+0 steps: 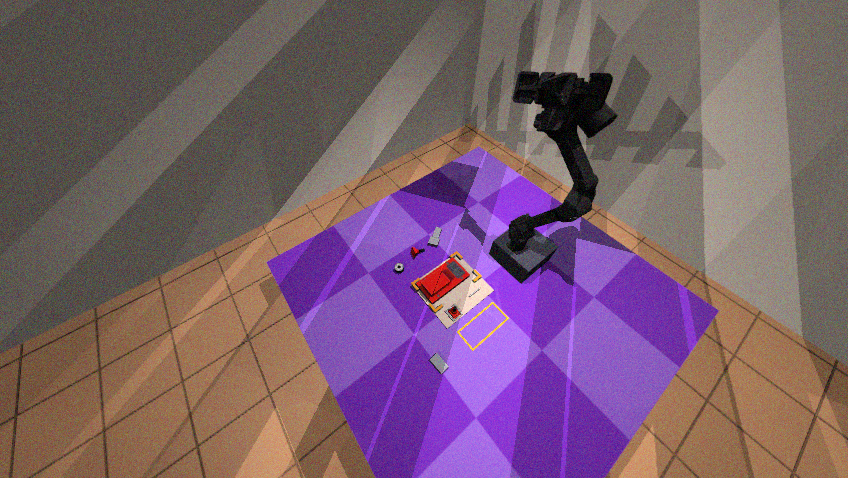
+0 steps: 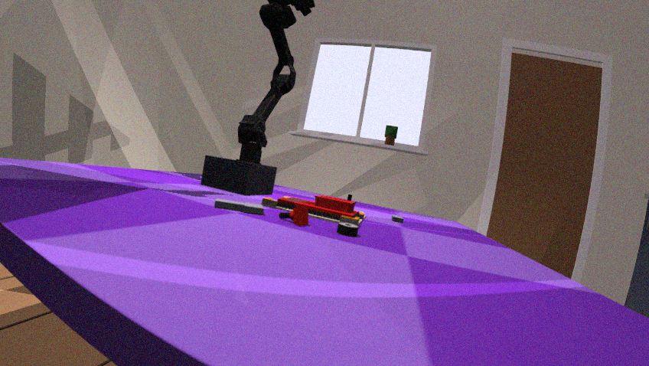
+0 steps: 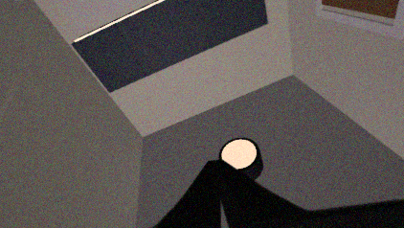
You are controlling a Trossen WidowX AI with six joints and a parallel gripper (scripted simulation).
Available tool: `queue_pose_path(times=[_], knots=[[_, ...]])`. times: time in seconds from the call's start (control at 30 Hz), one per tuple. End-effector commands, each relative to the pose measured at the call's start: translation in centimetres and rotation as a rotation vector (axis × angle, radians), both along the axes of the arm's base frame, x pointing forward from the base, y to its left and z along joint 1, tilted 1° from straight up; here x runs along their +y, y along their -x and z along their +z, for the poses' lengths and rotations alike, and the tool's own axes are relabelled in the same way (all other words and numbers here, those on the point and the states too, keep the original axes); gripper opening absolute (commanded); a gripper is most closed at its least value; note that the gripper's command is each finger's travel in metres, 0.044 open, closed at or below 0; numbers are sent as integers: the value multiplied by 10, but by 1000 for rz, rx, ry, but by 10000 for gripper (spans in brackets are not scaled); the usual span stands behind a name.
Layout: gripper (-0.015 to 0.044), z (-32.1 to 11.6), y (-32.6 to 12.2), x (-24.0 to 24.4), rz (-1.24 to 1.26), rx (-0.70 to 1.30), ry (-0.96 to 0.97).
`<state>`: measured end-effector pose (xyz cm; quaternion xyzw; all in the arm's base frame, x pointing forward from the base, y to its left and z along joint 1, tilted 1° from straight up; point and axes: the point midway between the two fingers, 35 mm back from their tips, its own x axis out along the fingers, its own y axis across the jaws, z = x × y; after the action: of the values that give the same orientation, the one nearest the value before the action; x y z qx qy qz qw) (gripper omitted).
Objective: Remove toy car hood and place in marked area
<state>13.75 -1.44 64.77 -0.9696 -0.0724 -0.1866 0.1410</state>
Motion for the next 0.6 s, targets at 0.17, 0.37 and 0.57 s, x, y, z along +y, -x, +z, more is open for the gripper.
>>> queue_pose_path(times=[0.17,0.37,0.57], knots=[[157,5,1,-23,90,-37,-166],[315,7,-7,-61,256,-73,-444],[440,4,-19,-88,346,-90,-624]])
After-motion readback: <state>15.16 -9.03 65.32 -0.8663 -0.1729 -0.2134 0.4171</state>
